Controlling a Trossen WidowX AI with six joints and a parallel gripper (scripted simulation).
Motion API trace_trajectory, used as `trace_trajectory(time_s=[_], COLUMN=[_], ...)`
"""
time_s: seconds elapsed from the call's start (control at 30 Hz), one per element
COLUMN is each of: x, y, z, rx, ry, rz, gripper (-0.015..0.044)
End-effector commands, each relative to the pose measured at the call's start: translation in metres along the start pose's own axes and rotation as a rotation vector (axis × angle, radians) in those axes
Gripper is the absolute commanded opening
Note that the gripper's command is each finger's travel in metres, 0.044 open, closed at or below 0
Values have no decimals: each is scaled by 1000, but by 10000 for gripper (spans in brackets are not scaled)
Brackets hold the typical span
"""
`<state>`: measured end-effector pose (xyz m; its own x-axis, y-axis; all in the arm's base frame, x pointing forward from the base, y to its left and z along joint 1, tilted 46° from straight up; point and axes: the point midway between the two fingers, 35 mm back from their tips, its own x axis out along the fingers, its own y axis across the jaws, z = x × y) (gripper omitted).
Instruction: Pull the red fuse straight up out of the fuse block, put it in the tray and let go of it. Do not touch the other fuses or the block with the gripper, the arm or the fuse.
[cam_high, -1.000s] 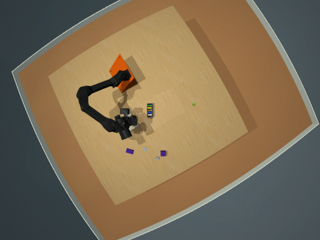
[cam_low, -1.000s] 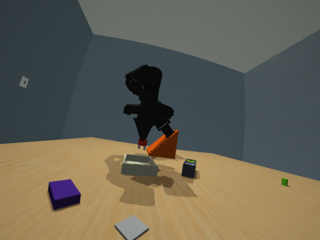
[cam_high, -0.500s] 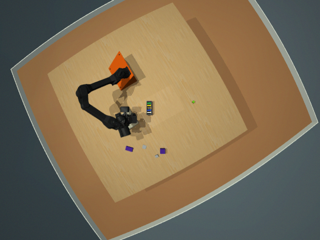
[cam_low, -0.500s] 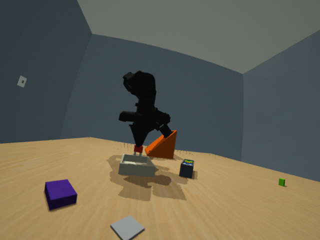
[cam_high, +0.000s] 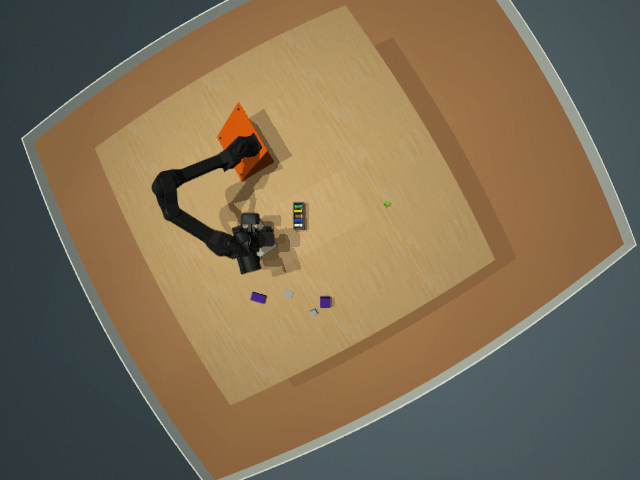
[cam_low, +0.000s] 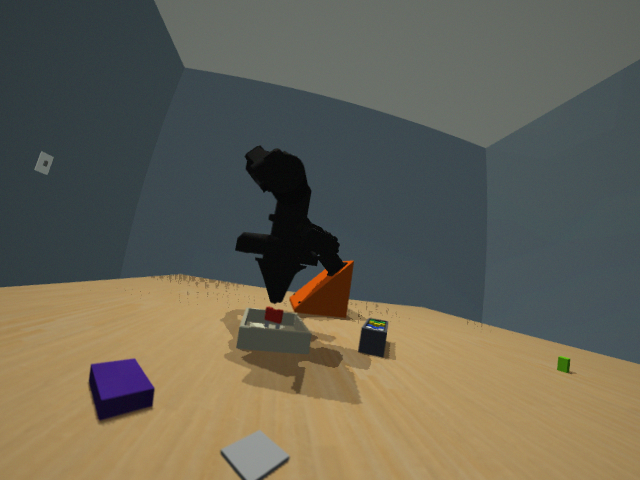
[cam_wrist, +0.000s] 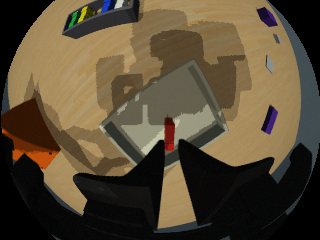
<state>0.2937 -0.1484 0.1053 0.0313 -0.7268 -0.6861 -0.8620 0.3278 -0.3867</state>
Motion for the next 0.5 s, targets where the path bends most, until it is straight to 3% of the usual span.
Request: trace_trajectory(time_s=[0.0, 0.23, 0.33, 0.47], x=[0, -3, -34, -37], y=[0, 0, 0, 1], z=[0, 0, 1, 1], rx=[1, 0, -5, -6], ry=[0, -1, -5, -5], rz=[-1, 0, 3, 3], gripper=[157, 330, 330, 330])
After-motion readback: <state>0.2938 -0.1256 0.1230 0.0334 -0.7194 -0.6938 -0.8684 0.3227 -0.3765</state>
